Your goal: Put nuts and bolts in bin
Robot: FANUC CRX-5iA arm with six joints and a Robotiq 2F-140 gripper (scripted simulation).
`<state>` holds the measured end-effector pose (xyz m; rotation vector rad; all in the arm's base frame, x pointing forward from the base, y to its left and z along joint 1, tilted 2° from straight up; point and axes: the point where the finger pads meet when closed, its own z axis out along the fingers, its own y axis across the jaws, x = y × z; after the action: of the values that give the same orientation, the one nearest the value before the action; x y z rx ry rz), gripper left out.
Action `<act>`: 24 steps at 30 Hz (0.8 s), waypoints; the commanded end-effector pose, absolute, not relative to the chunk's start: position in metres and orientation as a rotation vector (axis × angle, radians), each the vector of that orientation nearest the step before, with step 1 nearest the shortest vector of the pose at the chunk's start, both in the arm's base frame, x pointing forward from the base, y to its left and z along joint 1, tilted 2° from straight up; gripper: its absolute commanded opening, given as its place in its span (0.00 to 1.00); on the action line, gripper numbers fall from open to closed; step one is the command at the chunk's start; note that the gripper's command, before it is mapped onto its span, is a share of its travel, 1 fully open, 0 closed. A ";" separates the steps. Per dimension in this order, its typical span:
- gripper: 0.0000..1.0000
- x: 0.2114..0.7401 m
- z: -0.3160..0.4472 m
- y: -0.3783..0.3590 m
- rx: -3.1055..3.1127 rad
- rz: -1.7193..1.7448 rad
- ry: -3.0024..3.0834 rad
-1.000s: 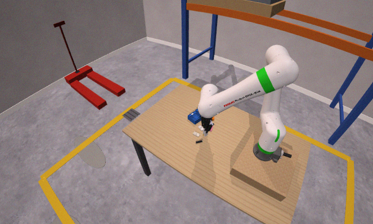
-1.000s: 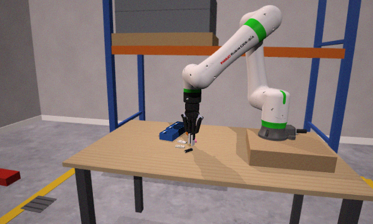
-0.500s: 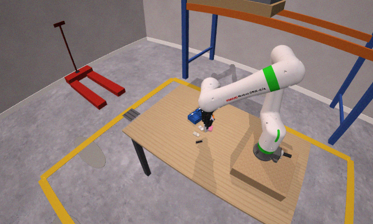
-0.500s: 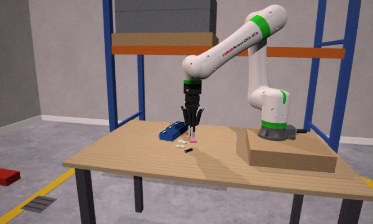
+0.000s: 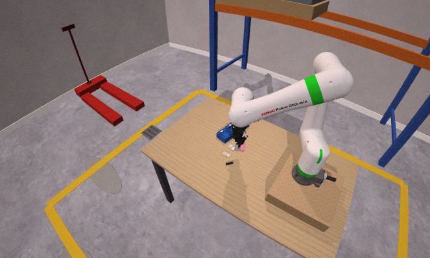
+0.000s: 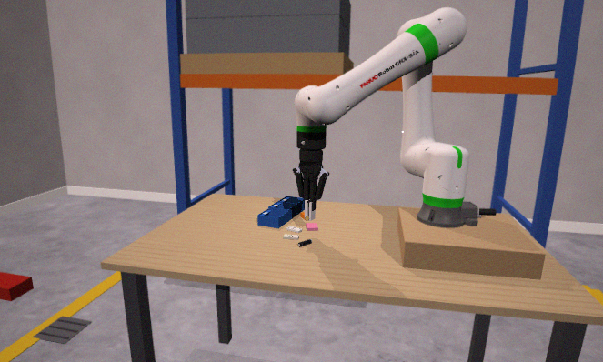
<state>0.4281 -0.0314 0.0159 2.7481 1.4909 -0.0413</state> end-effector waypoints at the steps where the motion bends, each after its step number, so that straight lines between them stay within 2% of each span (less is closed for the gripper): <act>1: 0.06 0.428 0.016 -0.031 2.748 -0.041 1.491; 7: 0.06 0.428 0.026 -0.031 2.748 -0.041 1.491; 24: 0.06 0.494 0.026 -0.093 2.748 -0.041 1.491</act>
<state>0.4788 -0.0791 0.0261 2.7467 1.4888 -0.0401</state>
